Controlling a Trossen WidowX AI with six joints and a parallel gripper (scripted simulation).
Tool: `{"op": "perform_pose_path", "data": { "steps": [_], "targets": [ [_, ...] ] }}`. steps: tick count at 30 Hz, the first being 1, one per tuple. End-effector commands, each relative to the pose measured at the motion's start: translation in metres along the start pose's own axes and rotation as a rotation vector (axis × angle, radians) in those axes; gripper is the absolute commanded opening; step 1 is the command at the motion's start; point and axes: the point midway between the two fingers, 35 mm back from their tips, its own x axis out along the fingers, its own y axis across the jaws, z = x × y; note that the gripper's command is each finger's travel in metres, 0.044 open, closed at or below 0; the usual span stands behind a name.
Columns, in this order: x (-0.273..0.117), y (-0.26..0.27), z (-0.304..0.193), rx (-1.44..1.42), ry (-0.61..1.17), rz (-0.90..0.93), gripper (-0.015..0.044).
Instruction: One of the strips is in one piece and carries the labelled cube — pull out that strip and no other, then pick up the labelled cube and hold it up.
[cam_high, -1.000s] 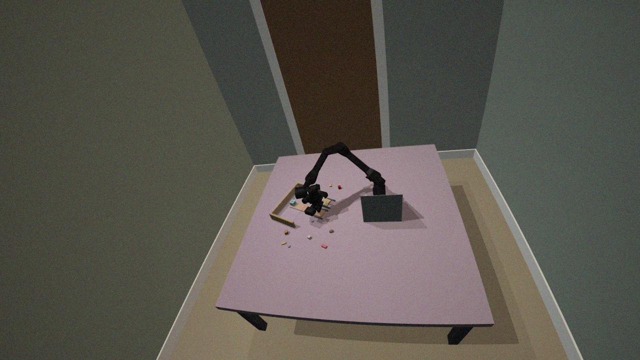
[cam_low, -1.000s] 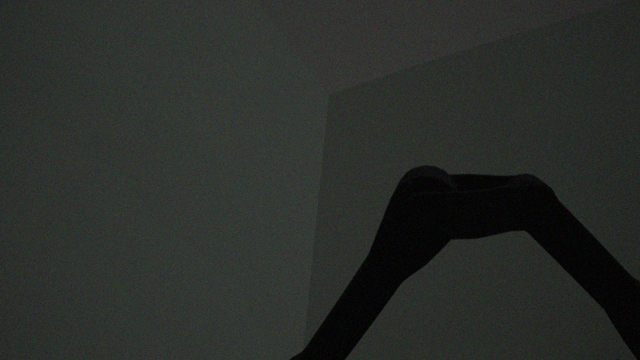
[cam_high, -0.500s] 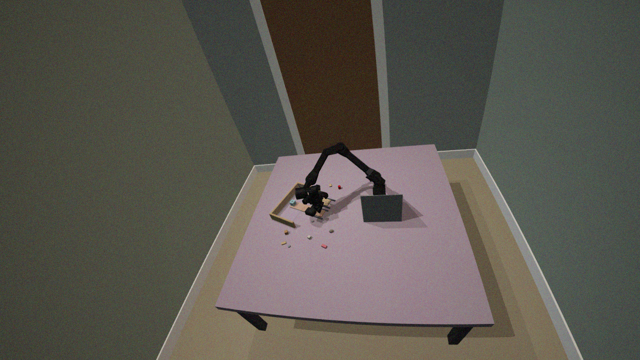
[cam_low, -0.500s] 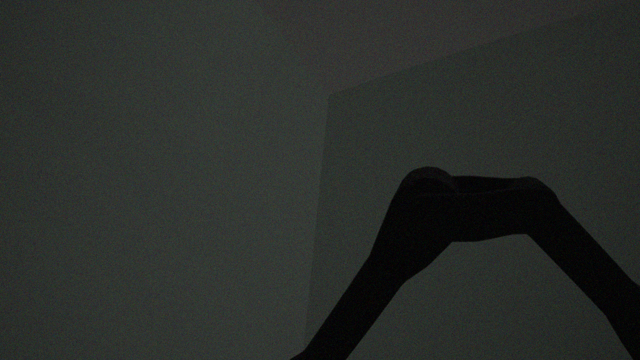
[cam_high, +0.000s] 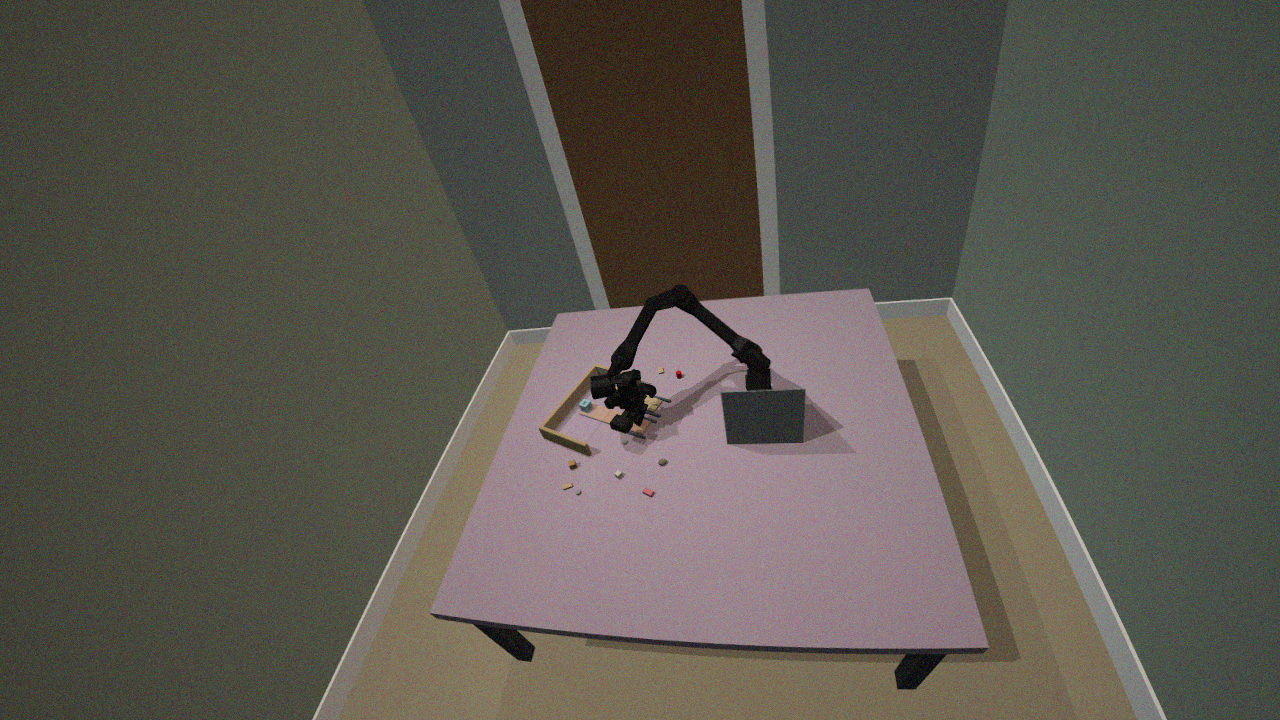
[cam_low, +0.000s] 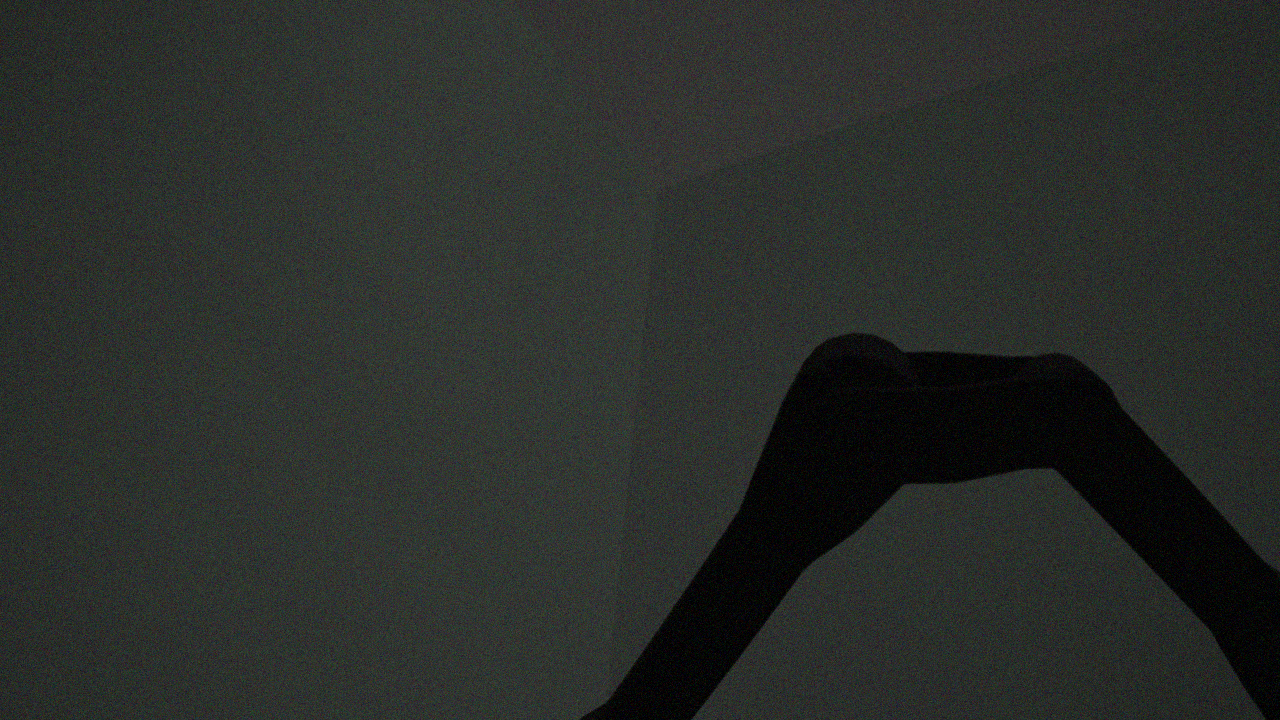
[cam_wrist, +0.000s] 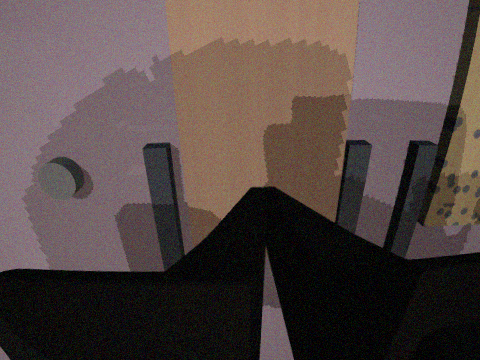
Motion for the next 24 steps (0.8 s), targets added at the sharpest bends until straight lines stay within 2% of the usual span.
{"op": "perform_pose_path", "data": {
  "steps": [1,24],
  "targets": [
    [0.0013,-0.0006,0.0006,-0.004,-0.003,-0.004,0.0],
    [0.0033,-0.0004,-0.0015,-0.005,-0.003,-0.004,0.0]
  ]
}}
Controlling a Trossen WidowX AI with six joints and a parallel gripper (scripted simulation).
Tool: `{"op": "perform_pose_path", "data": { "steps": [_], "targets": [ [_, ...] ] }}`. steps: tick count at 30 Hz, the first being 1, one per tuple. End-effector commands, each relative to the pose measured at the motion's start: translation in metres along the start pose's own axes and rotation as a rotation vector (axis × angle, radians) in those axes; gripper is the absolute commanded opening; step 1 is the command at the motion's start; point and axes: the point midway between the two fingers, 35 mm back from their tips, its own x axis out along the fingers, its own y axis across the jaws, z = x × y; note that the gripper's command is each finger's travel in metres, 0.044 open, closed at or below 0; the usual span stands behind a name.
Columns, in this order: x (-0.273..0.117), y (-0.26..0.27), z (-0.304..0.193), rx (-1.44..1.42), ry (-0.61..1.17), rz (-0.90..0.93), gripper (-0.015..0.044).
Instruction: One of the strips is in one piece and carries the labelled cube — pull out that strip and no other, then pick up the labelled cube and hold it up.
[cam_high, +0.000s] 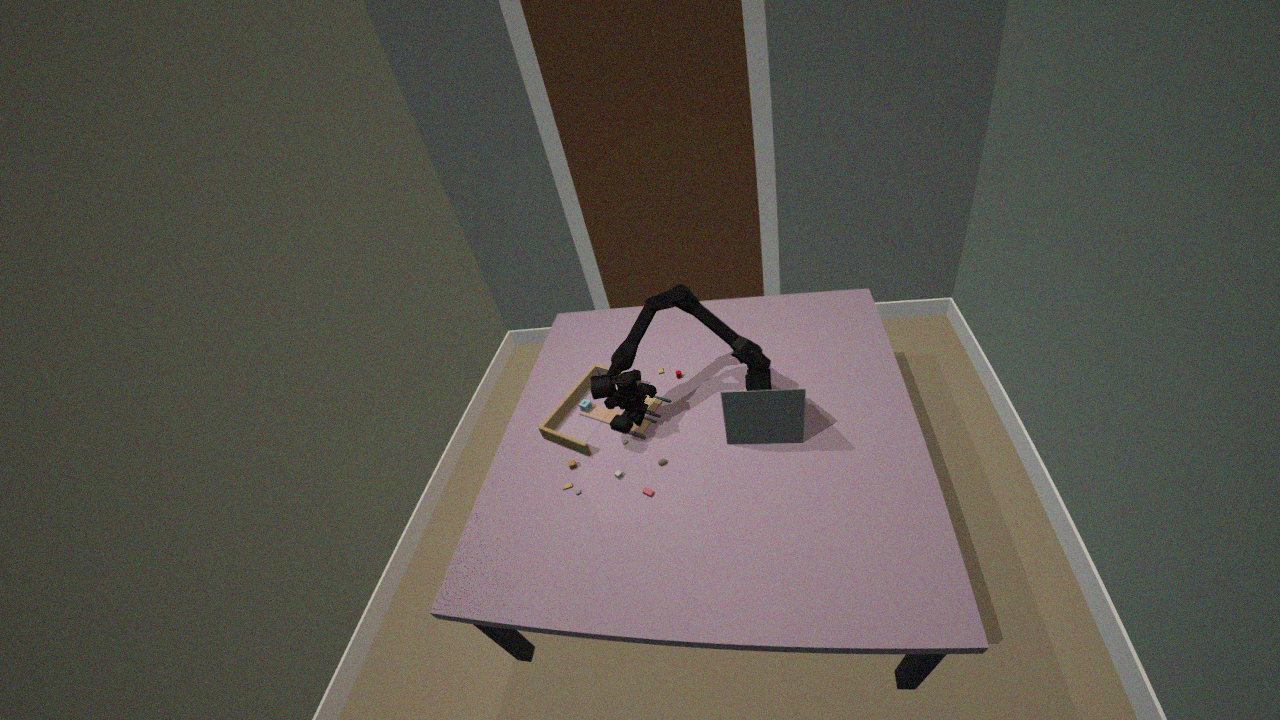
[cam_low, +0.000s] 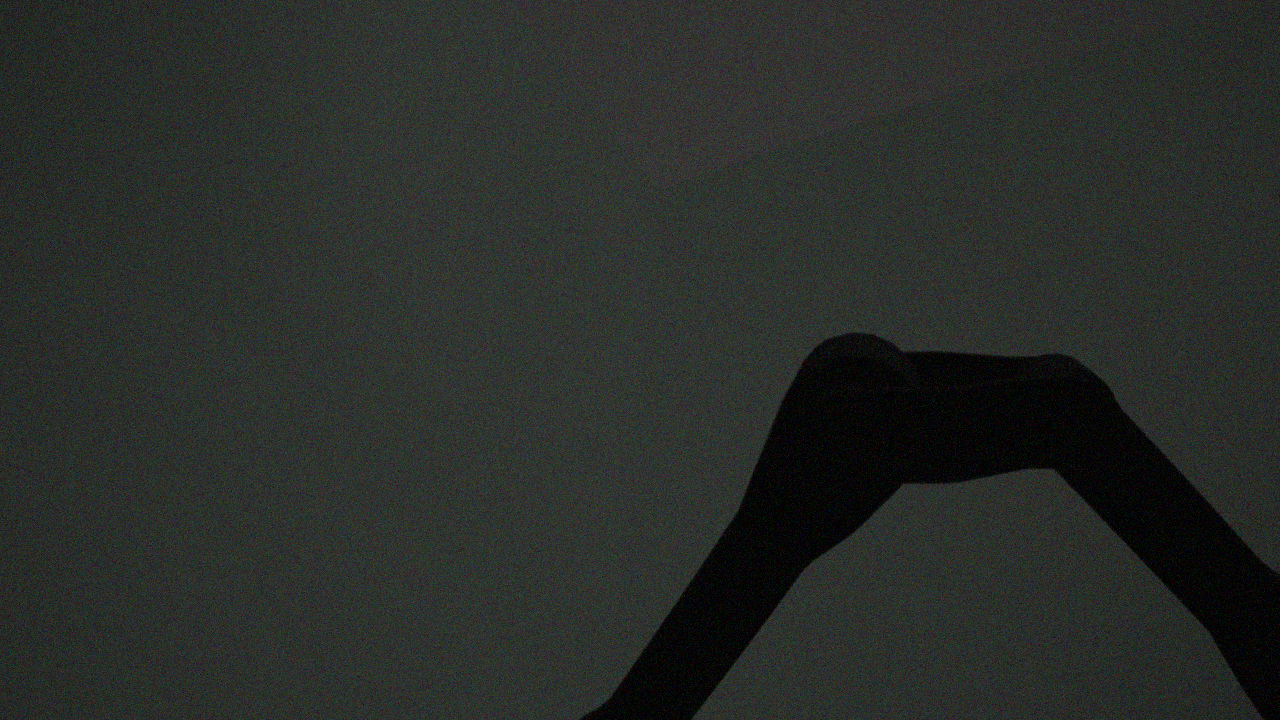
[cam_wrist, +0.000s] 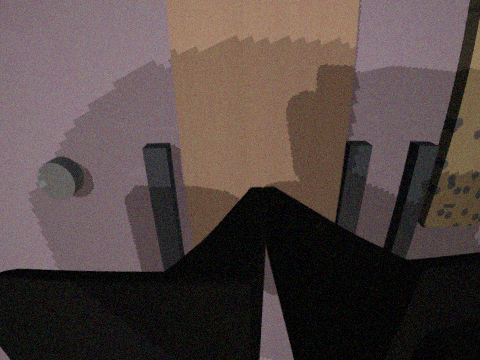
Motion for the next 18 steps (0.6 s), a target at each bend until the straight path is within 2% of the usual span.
{"op": "perform_pose_path", "data": {
  "steps": [1,18],
  "targets": [
    [0.002,-0.001,-0.002,0.0,0.0,-0.002,0.0],
    [0.002,0.001,-0.023,-0.001,0.001,-0.002,0.0]
  ]
}}
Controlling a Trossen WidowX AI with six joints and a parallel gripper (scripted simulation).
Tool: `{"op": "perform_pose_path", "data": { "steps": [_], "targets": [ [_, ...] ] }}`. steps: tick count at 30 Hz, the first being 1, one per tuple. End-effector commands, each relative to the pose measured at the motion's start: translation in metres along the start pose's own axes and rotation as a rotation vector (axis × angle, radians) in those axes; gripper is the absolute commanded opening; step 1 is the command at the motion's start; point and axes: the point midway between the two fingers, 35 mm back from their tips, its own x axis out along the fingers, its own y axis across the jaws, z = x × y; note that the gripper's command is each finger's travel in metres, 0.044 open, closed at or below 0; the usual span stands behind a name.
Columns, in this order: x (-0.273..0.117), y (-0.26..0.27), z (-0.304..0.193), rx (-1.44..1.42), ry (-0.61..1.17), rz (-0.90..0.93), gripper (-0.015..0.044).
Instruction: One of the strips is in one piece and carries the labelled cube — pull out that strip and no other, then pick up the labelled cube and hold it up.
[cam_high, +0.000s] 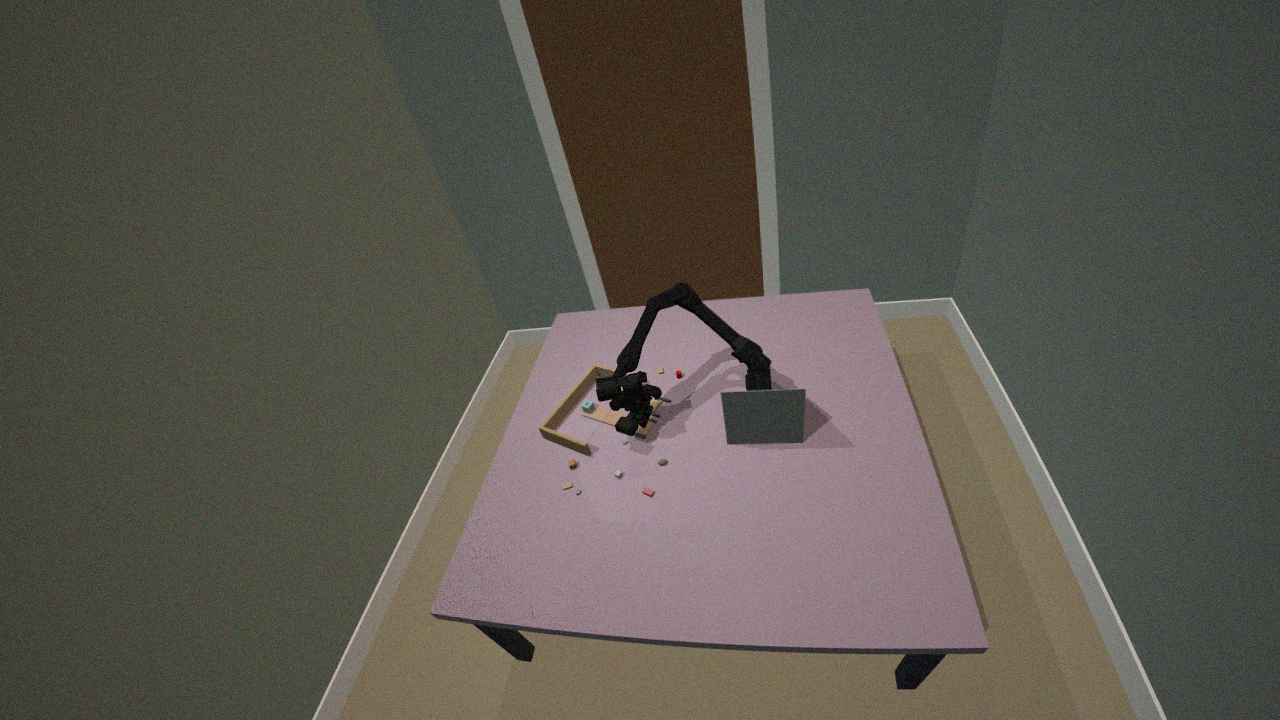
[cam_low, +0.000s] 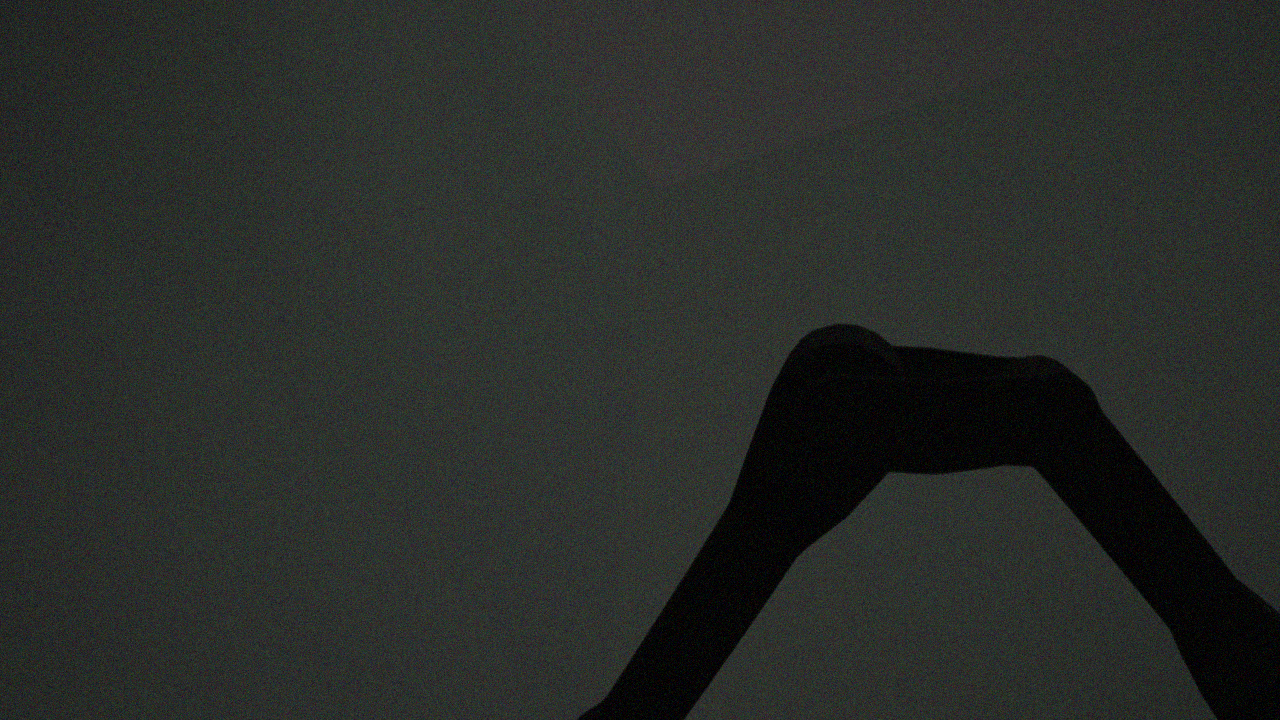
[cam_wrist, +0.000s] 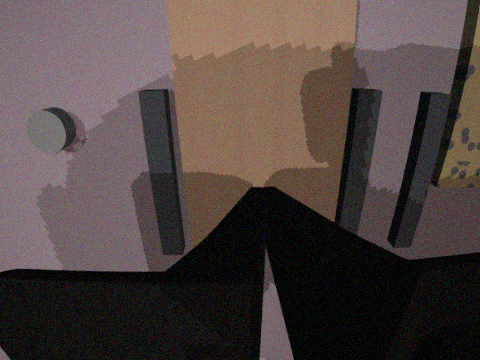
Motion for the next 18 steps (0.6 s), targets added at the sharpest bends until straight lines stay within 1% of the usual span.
{"op": "perform_pose_path", "data": {
  "steps": [1,11,18],
  "targets": [
    [0.0015,-0.0005,-0.0032,0.002,0.014,0.0,0.0],
    [-0.0064,-0.001,0.0065,0.002,0.014,0.0,0.0],
    [-0.0029,-0.0006,-0.0013,0.002,0.014,0.0,0.0]
  ]
}}
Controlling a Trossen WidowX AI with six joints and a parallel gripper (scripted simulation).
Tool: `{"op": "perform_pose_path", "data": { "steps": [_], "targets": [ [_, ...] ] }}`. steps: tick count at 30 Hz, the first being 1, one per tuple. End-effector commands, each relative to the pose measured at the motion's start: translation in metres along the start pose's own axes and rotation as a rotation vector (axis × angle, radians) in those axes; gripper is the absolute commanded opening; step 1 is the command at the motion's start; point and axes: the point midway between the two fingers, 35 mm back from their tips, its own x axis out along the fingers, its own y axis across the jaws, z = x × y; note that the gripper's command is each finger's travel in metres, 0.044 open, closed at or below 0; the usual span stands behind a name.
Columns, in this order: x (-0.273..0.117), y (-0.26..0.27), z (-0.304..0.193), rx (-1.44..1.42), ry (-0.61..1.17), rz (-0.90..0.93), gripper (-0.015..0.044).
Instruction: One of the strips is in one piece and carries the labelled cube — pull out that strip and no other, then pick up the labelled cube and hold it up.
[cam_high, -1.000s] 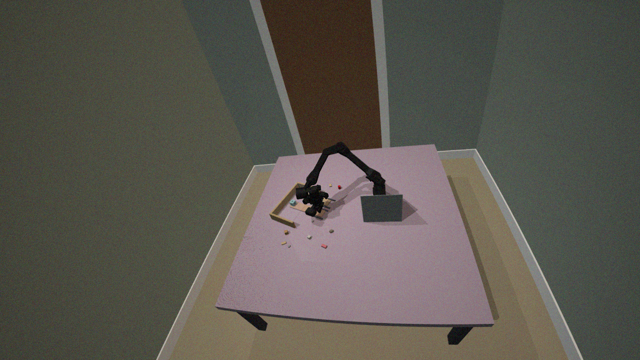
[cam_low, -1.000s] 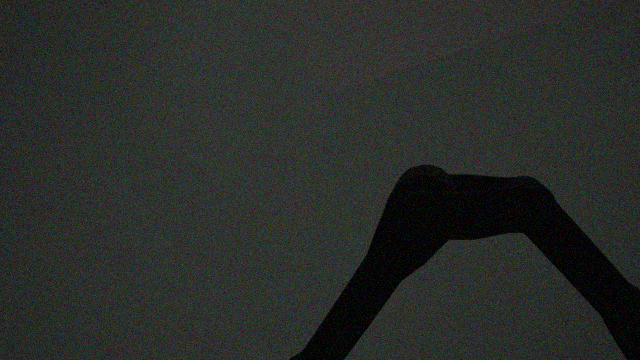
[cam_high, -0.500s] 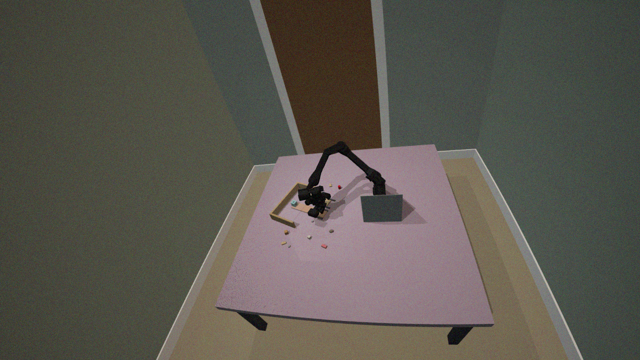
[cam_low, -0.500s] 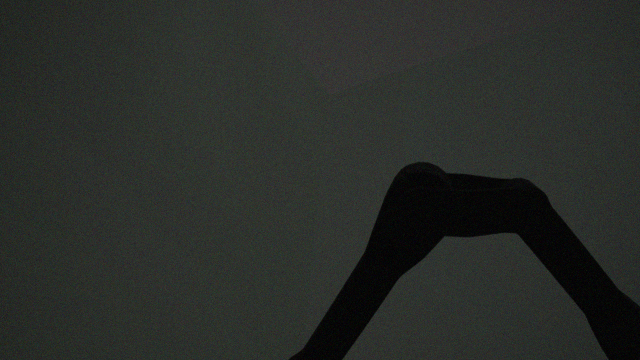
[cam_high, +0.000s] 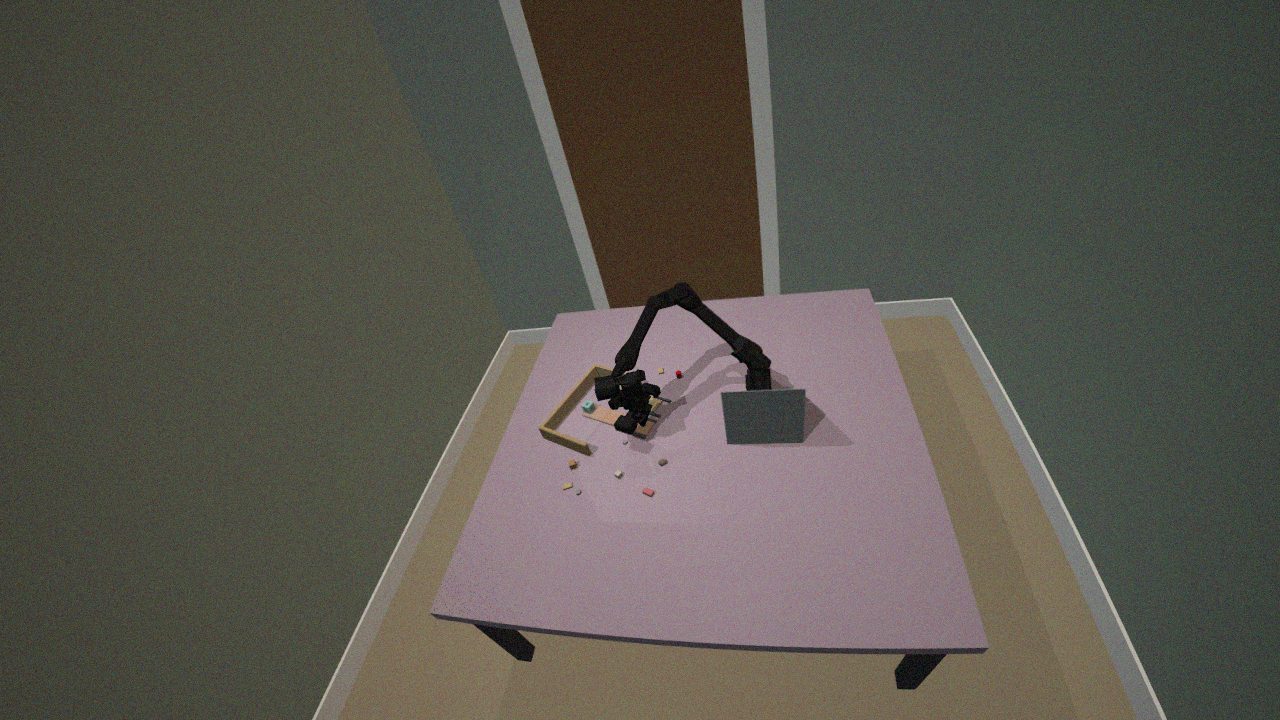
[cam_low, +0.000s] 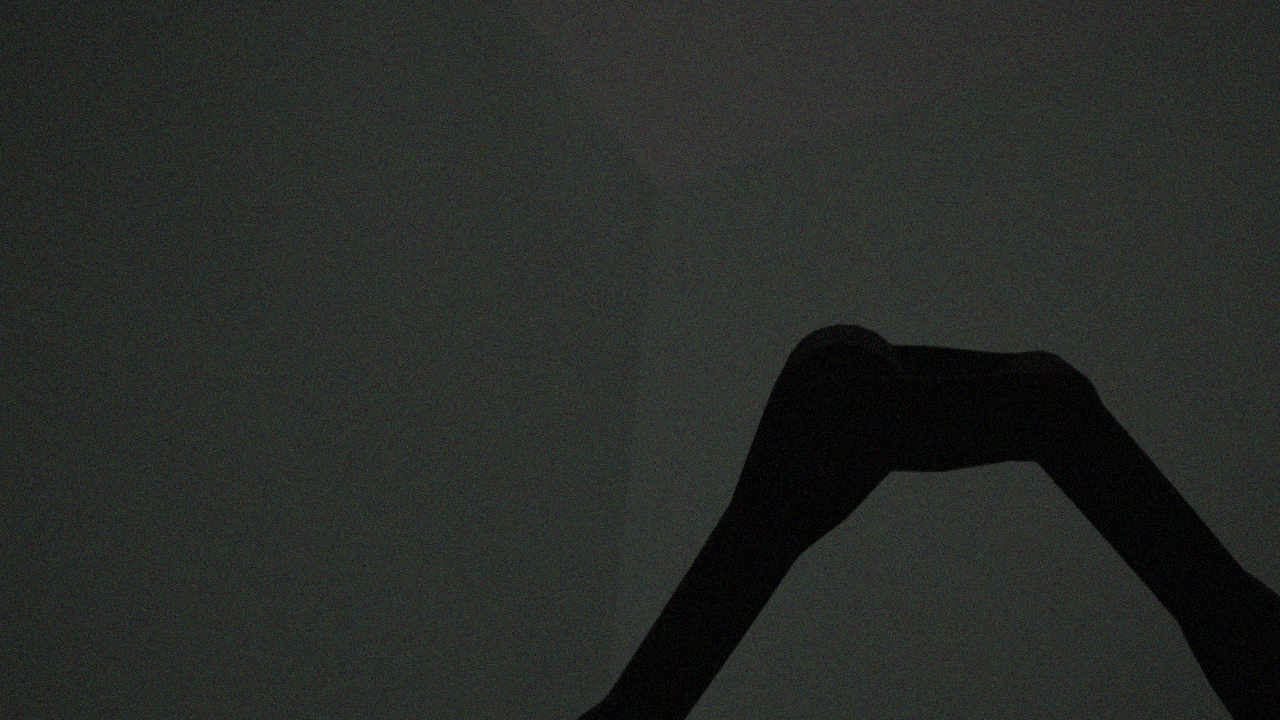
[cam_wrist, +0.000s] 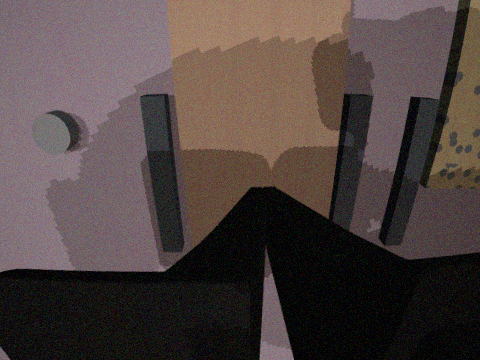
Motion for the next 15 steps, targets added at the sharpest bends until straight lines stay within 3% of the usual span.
{"op": "perform_pose_path", "data": {
  "steps": [1,15],
  "targets": [
    [0.003,0.001,-0.006,0.005,0.004,0.003,0.0],
    [0.007,0.001,-0.028,0.005,0.005,0.003,0.0]
  ]
}}
